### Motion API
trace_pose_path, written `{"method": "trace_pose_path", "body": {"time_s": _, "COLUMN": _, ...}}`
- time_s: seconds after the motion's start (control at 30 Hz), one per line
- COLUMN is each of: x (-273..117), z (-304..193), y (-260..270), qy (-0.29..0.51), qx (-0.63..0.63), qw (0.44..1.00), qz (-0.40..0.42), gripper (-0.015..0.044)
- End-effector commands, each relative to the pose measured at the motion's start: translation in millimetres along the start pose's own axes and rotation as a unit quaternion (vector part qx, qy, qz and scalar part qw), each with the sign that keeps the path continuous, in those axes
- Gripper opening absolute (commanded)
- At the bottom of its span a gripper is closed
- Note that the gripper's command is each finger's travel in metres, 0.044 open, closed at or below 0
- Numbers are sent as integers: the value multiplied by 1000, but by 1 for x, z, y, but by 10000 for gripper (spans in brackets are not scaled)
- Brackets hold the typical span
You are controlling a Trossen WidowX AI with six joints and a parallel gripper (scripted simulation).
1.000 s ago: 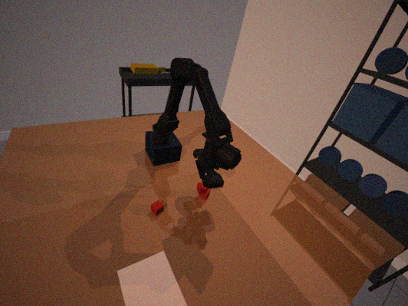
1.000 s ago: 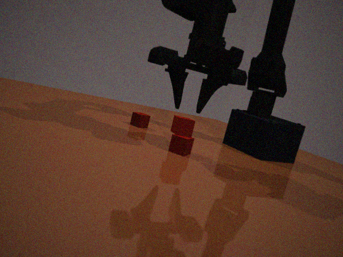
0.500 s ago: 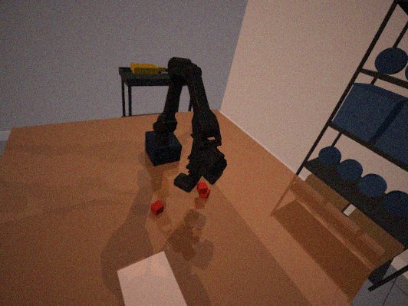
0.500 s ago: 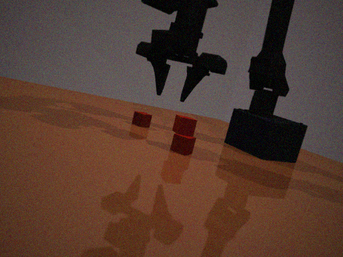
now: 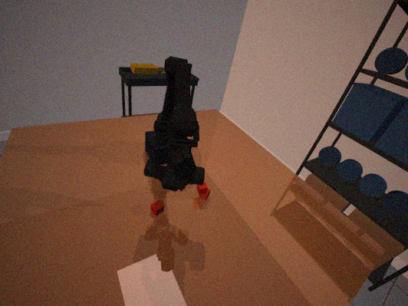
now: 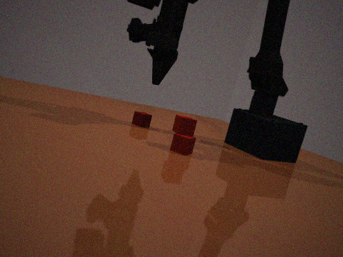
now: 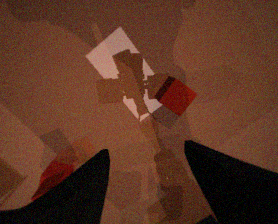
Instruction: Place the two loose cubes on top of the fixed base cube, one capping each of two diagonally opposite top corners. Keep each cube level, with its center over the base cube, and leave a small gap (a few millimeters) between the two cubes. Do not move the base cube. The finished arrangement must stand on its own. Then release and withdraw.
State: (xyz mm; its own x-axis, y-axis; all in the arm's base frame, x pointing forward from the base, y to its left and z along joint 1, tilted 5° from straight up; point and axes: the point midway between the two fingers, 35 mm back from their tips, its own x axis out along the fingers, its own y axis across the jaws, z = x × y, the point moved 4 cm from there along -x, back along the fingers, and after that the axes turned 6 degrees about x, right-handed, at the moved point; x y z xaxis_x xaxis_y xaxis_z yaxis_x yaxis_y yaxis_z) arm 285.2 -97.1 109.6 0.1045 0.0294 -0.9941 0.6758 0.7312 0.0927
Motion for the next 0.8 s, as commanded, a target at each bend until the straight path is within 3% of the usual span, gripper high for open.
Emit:
{"method": "trace_pose_path", "body": {"time_s": 0.0, "x": -7, "z": 11, "y": -17, "qy": -1, "qx": 142, "qw": 990, "qz": 1, "gripper": 265}}
{"method": "trace_pose_path", "body": {"time_s": 0.2, "x": -15, "z": 22, "y": -44, "qy": 0, "qx": 333, "qw": 943, "qz": -2, "gripper": 265}}
{"method": "trace_pose_path", "body": {"time_s": 0.47, "x": -13, "z": 22, "y": -45, "qy": 0, "qx": 339, "qw": 941, "qz": -2, "gripper": 265}}
{"method": "trace_pose_path", "body": {"time_s": 0.63, "x": 40, "z": 22, "y": -45, "qy": 0, "qx": 339, "qw": 941, "qz": -2, "gripper": 265}}
{"method": "trace_pose_path", "body": {"time_s": 0.77, "x": 48, "z": 22, "y": -45, "qy": 0, "qx": 339, "qw": 941, "qz": -2, "gripper": 265}}
